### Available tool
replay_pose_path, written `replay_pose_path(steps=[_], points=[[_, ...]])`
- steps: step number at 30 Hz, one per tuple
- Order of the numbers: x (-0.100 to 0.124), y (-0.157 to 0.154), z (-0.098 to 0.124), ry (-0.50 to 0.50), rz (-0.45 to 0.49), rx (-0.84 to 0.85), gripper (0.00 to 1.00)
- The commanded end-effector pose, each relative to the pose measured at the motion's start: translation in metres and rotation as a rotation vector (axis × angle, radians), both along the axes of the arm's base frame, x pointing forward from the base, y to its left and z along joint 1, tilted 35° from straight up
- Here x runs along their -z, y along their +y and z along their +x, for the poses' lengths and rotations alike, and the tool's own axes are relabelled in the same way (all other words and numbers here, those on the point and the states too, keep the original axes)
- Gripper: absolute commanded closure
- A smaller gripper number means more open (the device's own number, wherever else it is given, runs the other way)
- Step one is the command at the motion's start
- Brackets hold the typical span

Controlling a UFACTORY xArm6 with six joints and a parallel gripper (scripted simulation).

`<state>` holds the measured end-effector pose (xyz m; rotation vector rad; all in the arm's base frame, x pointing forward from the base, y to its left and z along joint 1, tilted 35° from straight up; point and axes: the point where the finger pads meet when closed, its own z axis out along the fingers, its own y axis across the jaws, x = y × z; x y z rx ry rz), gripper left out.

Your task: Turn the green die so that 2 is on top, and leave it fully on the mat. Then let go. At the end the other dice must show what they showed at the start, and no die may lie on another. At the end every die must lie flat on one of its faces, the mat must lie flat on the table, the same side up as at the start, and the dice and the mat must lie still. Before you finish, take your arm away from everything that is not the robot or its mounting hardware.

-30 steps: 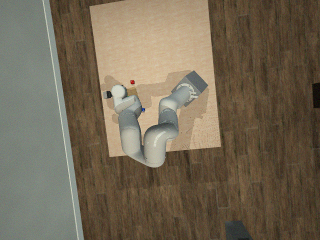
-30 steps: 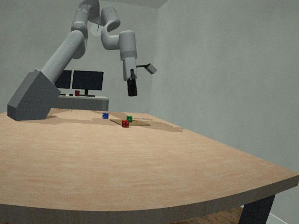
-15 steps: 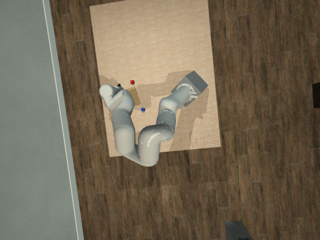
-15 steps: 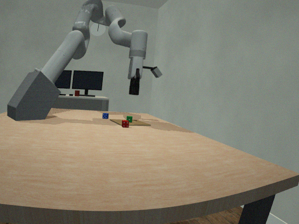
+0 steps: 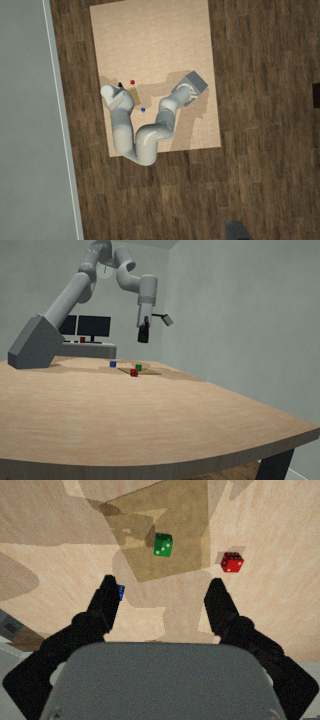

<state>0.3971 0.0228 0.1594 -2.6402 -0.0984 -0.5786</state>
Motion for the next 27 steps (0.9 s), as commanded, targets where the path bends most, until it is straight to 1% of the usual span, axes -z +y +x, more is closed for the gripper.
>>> replay_pose_path(steps=[1,2,3,27], points=[[0.02,0.009,0.0049,0.031,0.028,0.063,0.0],[0.0204,0.0092,0.005,0.031,0.029,0.064,0.0],[0.0204,0.0092,0.005,0.031,0.029,0.064,0.58],[0.0204,0.0092,0.005,0.031,0.029,0.064,0.58]])
